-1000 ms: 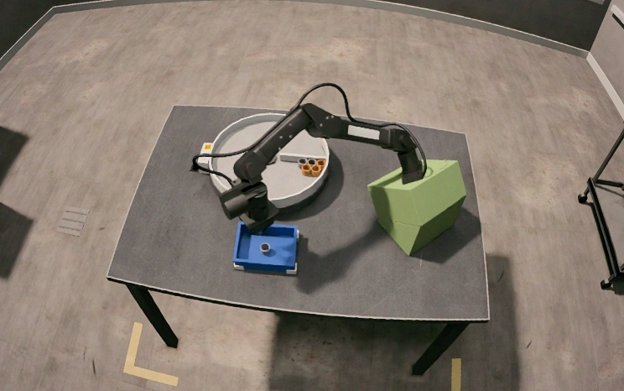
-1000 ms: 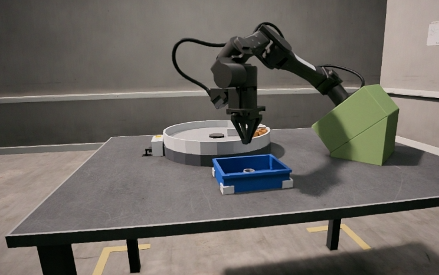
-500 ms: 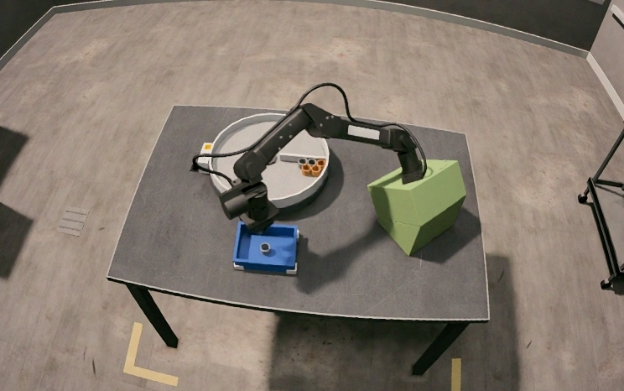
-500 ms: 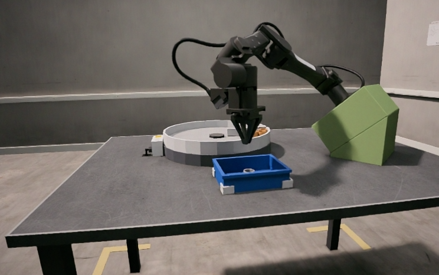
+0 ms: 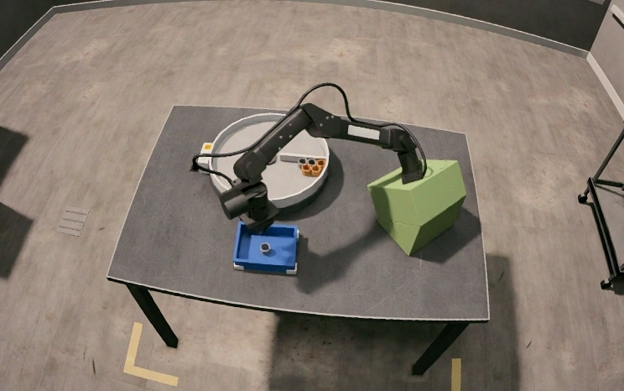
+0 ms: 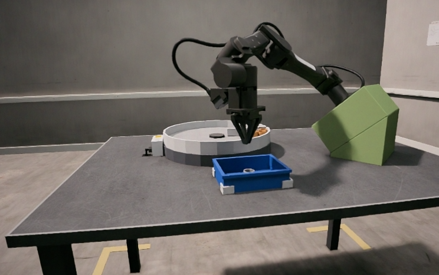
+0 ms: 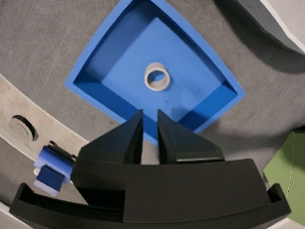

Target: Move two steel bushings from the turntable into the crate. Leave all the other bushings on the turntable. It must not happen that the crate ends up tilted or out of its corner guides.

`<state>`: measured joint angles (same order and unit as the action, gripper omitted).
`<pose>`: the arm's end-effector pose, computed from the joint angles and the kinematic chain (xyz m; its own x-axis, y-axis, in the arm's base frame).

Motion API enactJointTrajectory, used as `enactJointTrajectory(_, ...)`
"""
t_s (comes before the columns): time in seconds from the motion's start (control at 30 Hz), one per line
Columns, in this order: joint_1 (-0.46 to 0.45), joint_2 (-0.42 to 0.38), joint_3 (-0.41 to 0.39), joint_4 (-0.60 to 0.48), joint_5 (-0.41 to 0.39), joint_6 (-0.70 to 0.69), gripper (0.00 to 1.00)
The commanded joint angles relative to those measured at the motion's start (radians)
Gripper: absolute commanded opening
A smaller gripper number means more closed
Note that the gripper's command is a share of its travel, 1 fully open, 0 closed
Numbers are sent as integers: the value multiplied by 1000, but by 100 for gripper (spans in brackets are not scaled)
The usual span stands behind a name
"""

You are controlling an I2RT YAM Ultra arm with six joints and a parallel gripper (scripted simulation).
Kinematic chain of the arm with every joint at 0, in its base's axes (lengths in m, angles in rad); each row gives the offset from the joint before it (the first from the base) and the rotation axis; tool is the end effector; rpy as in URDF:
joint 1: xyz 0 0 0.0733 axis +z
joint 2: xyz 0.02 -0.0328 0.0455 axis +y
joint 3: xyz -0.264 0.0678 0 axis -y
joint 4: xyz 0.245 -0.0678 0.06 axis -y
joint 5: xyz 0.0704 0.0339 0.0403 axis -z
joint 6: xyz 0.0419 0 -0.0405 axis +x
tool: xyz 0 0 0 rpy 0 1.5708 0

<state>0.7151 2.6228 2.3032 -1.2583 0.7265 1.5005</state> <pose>0.3949 0.3075 0.1280 -0.5455 0.5139 -0.6621 0.7185 0.6935 -0.0537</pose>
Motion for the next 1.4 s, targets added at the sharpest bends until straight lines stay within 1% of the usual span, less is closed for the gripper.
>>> enactJointTrajectory(0.0, 28, -35, -23, -19, 12, -8, 13)
enactJointTrajectory(0.03, 26, -44, -36, 11, 12, -10, 13)
enactJointTrajectory(0.13, 13, -85, -98, 35, 11, -19, 13)
enactJointTrajectory(0.2, -11, -124, -158, 58, 11, -26, 13)
enactJointTrajectory(0.3, -27, -201, -275, 103, 11, -41, 13)
enactJointTrajectory(0.37, -27, -201, -275, 103, 11, -41, 13)
enactJointTrajectory(0.4, -33, -241, -336, 136, 11, -53, 13)
enactJointTrajectory(0.53, -79, -388, -532, 202, 3, -98, 13)
enactJointTrajectory(0.67, -146, -570, -750, 283, -4, -177, 13)
enactJointTrajectory(0.8, -233, -757, -932, 354, -12, -290, 13)
enactJointTrajectory(0.87, -288, -850, -1006, 382, -21, -359, 13)
enactJointTrajectory(0.93, -288, -850, -1006, 382, -21, -359, 13)
enactJointTrajectory(0.97, -326, -916, -1056, 416, -36, -421, 13)
enactJointTrajectory(1.0, -357, -955, -1080, 422, -44, -457, 13)
enactJointTrajectory(1.07, -414, -1028, -1127, 438, -58, -524, 13)
enactJointTrajectory(1.17, -494, -1113, -1169, 458, -87, -622, 13)
enactJointTrajectory(1.27, -548, -1164, -1192, 476, -114, -691, 13)
enactJointTrajectory(1.37, -570, -1186, -1203, 486, -131, -721, 13)
